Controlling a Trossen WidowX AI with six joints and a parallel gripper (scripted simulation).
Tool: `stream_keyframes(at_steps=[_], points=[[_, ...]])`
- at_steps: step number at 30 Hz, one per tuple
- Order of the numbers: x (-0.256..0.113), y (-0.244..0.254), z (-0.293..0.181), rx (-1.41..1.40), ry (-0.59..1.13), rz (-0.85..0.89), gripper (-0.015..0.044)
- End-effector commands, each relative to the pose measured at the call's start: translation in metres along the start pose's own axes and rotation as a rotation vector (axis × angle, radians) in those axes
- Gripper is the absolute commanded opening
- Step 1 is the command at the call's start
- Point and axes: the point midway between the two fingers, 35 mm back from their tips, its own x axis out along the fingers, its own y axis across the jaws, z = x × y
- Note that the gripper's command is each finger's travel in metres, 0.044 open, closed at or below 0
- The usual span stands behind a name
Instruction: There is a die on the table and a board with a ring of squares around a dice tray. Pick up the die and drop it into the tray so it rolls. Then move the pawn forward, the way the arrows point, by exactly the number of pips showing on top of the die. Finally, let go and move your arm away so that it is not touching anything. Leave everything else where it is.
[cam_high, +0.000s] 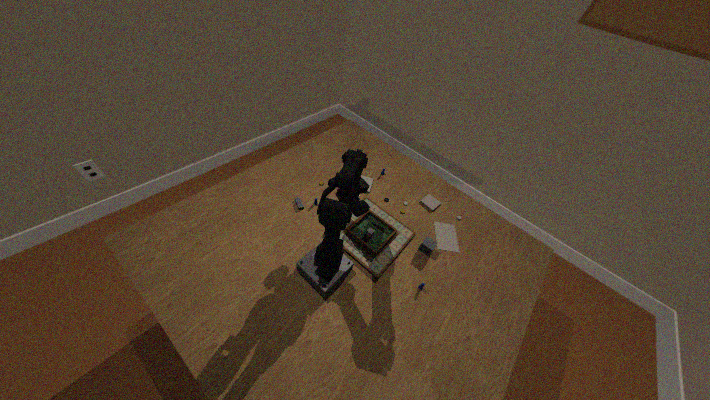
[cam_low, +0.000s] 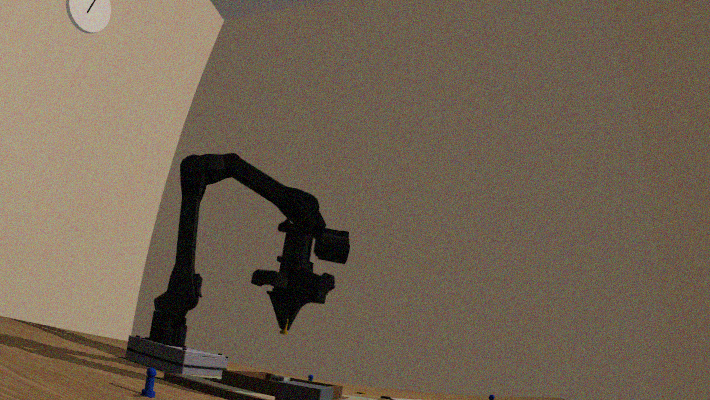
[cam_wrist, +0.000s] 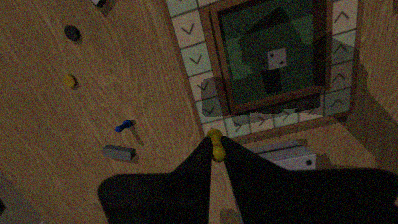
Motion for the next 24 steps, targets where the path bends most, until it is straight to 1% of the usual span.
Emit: stream_keyframes(at_steps=[1, 6, 24], points=[[-0.021, -0.003, -0.003, 0.003, -0.008, 0.004, 0.0000], [-0.020, -0.004, -0.004, 0.003, -0.007, 0.004, 0.0000], [0.033, -0.041, -0.025, 0.003, -0.006, 0.001, 0.0000]])
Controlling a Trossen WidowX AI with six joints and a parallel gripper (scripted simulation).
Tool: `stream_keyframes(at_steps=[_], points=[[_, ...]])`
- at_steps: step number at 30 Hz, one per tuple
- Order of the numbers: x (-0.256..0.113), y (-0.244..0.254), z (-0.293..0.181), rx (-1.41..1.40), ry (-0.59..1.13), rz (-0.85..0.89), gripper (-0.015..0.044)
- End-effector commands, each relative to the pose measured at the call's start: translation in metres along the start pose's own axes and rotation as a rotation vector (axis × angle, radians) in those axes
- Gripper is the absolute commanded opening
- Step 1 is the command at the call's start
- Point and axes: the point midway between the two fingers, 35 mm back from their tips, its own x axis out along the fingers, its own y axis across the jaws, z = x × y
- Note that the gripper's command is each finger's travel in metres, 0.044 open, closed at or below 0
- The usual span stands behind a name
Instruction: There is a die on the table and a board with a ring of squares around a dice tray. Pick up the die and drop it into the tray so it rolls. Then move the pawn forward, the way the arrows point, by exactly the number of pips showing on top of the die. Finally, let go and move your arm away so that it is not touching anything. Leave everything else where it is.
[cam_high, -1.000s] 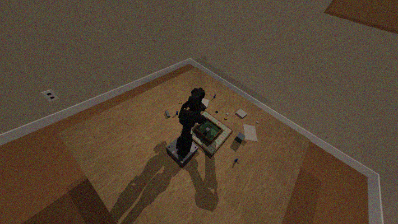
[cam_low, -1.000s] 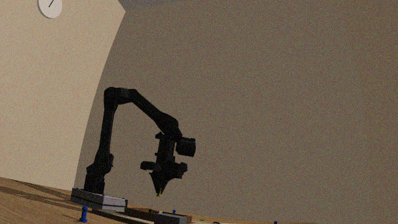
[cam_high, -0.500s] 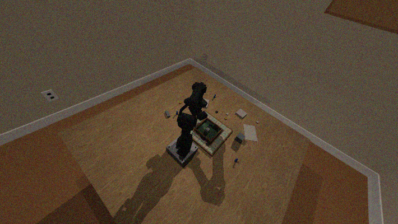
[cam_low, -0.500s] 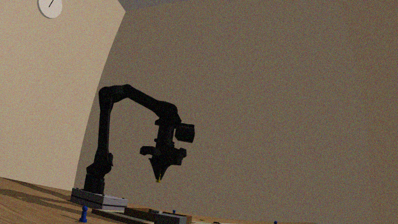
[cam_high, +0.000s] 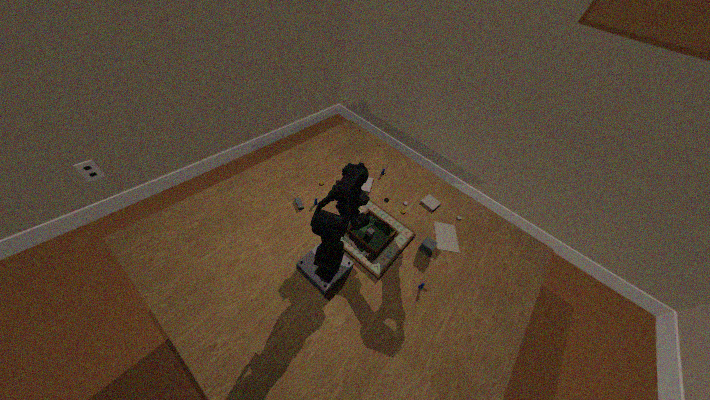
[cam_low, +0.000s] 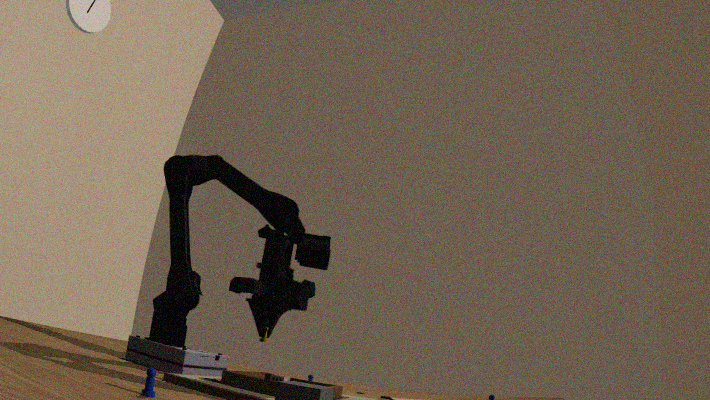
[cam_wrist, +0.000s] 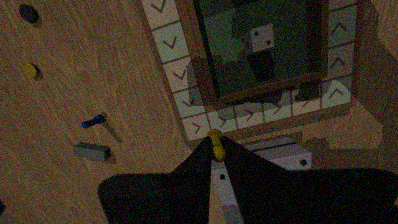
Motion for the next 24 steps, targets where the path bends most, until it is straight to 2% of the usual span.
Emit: stream_keyframes(at_steps=[1, 13, 19, 24], points=[[0.012, -0.009, -0.006, -0.002, -0.005, 0.001, 0.0000], [0.039, -0.022, -0.015, -0.002, -0.005, 0.000, 0.0000], [0.064, -0.022, -0.016, -0.002, -0.004, 0.000, 0.0000], [0.067, -0.022, -0.016, -0.002, -0.004, 0.000, 0.0000]])
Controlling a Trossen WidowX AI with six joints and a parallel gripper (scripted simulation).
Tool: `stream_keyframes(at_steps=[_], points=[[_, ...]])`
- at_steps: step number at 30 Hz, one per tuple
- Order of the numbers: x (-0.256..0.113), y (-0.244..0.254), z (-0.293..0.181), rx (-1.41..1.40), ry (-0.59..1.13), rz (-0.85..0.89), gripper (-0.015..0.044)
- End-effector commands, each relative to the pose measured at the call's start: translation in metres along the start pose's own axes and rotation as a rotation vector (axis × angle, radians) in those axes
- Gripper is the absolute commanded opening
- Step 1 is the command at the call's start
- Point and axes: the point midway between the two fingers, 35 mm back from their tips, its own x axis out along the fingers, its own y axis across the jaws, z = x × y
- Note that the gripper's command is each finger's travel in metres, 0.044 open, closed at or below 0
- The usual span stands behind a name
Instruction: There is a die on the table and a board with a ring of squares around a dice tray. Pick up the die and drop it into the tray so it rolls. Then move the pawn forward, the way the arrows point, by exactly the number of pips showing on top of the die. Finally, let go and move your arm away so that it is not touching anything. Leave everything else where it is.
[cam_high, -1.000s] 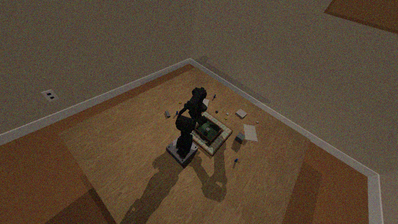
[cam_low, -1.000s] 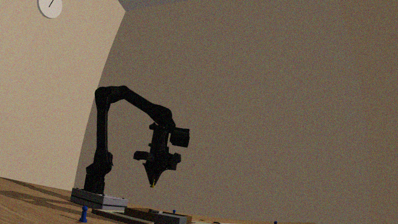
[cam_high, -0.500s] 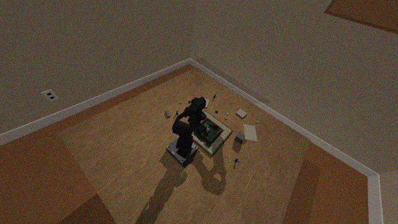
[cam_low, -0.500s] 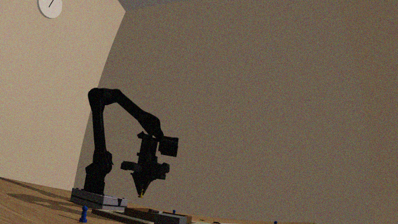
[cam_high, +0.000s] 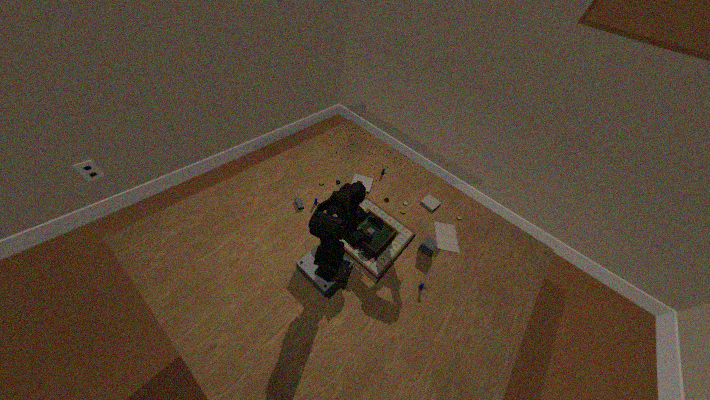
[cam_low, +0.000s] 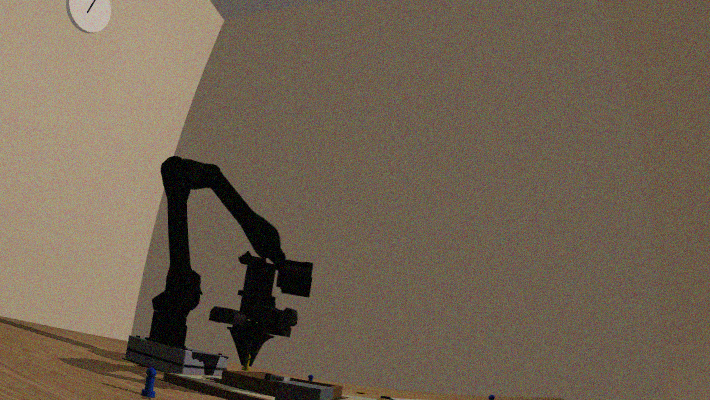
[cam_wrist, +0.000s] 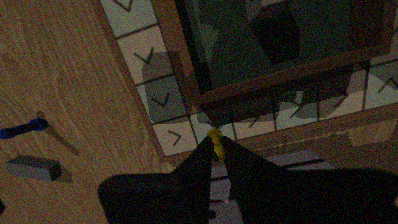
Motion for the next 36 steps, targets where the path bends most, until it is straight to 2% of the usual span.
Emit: stream_keyframes(at_steps=[1, 14, 24, 28, 30, 31, 36], points=[[0.004, 0.000, 0.000, -0.003, -0.001, -0.002, 0.0000], [0.021, 0.000, 0.000, -0.003, -0.001, -0.002, 0.0000], [0.013, 0.001, 0.001, 0.000, -0.005, 0.003, 0.0263], [-0.026, 0.001, 0.002, -0.003, -0.002, -0.001, 0.0368], [-0.034, 0.001, 0.001, -0.003, -0.001, -0.002, 0.0420], [-0.034, 0.001, 0.001, -0.003, -0.001, -0.002, 0.0440], [-0.044, -0.003, 0.005, -0.017, -0.001, -0.003, 0.0440]])
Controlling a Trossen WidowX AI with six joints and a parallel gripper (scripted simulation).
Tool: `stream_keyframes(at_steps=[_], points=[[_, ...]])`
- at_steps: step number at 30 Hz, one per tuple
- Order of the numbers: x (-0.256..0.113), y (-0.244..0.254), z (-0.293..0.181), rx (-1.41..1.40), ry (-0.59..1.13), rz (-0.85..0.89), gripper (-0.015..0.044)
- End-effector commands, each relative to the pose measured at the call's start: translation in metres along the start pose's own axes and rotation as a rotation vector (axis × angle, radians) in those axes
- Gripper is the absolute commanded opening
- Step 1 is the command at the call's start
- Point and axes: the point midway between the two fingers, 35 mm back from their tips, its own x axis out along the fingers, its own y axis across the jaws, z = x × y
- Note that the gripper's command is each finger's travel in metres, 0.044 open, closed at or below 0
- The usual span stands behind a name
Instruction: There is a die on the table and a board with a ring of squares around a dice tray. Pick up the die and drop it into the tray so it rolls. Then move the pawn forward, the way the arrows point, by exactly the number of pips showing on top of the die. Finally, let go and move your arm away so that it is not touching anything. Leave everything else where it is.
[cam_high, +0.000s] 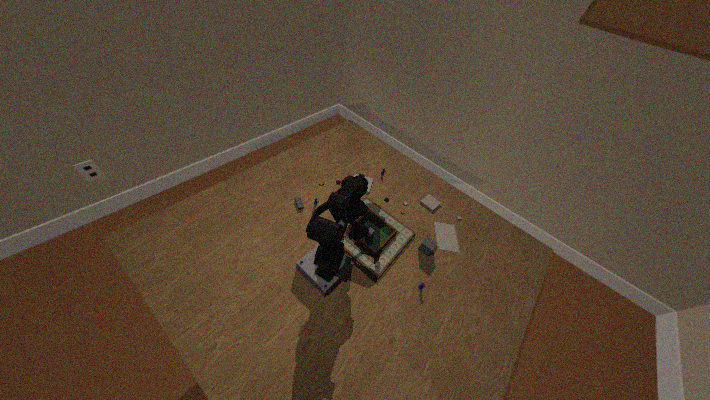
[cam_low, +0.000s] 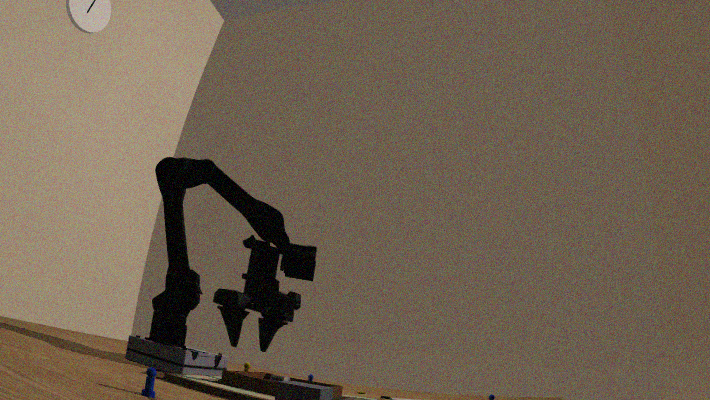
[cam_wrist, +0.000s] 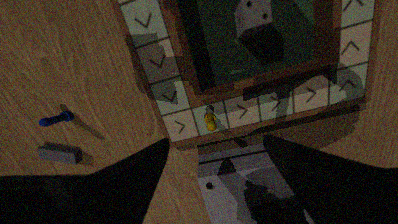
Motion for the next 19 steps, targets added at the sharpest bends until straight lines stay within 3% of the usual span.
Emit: stream_keyframes(at_steps=[1, 9, 19], points=[[-0.017, -0.008, 0.007, -0.027, -0.009, 0.002, 0.0440], [-0.081, -0.064, 0.021, -0.184, -0.010, -0.005, 0.0440], [-0.074, -0.057, 0.022, -0.156, -0.011, -0.001, 0.0440]])
